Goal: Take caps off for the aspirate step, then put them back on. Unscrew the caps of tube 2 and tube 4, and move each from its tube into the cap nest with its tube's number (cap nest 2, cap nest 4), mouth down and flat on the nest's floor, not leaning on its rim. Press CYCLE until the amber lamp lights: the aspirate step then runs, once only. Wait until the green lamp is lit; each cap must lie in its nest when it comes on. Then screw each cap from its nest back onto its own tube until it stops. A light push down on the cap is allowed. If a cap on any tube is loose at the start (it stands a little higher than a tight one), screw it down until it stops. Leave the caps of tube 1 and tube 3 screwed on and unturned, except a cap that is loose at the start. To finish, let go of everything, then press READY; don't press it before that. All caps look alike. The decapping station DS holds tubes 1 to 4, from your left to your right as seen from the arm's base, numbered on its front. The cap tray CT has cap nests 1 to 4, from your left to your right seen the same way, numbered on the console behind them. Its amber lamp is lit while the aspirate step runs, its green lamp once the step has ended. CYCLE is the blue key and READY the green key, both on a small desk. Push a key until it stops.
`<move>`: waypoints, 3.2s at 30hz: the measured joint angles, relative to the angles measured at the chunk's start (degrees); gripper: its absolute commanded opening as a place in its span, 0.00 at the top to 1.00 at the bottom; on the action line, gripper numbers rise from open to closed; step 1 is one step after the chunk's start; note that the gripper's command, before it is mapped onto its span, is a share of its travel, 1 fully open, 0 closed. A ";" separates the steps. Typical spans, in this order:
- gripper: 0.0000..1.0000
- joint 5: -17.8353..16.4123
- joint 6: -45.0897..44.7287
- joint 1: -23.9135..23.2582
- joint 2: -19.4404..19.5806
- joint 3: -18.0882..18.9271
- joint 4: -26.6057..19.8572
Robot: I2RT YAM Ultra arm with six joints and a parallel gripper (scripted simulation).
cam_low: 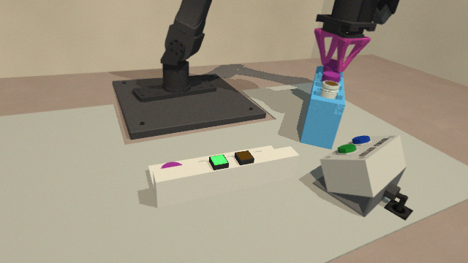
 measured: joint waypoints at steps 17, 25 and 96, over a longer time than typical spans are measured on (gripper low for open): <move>0.51 0.00 13.60 0.00 0.00 -1.25 1.22; 1.00 0.00 14.78 0.02 0.00 -1.66 1.64; 0.51 0.02 35.69 0.02 -0.02 -1.92 1.79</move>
